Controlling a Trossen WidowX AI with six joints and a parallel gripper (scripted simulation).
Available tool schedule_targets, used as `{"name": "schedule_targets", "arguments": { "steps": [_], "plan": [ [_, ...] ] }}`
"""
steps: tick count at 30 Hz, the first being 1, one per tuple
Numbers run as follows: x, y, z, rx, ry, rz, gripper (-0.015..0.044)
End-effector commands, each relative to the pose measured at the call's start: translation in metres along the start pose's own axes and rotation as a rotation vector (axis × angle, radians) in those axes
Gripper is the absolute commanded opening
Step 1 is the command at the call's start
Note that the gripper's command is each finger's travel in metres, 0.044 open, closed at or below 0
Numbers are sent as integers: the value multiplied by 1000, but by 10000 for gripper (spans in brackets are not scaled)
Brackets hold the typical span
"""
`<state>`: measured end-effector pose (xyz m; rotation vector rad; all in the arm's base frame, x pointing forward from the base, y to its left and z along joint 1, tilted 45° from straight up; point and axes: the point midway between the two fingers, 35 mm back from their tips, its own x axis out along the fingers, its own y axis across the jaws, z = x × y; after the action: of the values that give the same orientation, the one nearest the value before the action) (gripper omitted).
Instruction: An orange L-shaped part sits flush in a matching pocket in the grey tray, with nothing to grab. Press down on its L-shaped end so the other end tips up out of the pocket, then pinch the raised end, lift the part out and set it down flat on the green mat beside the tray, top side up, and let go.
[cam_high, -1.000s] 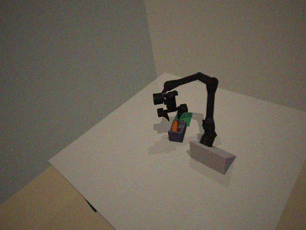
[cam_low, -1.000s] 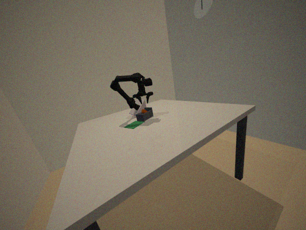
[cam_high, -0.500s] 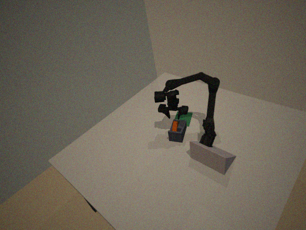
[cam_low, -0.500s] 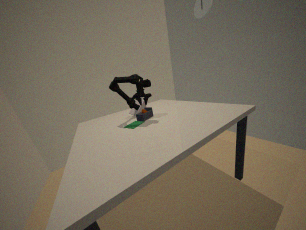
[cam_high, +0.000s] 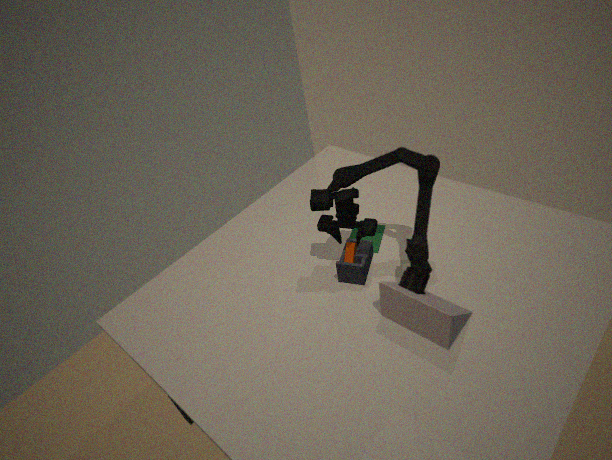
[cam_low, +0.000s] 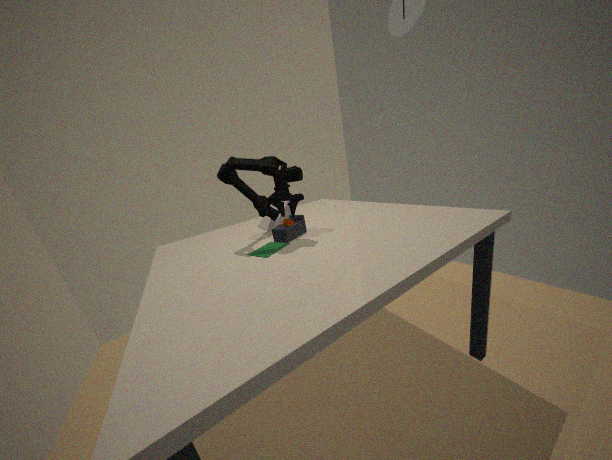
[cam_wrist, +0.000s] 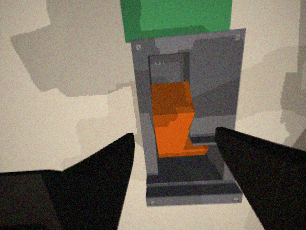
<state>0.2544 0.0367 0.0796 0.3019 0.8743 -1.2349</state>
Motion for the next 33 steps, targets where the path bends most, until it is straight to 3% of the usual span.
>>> {"name": "schedule_targets", "arguments": {
  "steps": [1, 21, 27, 33],
  "plan": [
    [7, -1, 1, -1, -2, -1, 280],
    [38, -2, 2, 0, -5, -1, 280],
    [34, -1, 1, 2, -2, 0, 122],
    [34, -1, 1, 2, -2, 0, 82]
  ]
}}
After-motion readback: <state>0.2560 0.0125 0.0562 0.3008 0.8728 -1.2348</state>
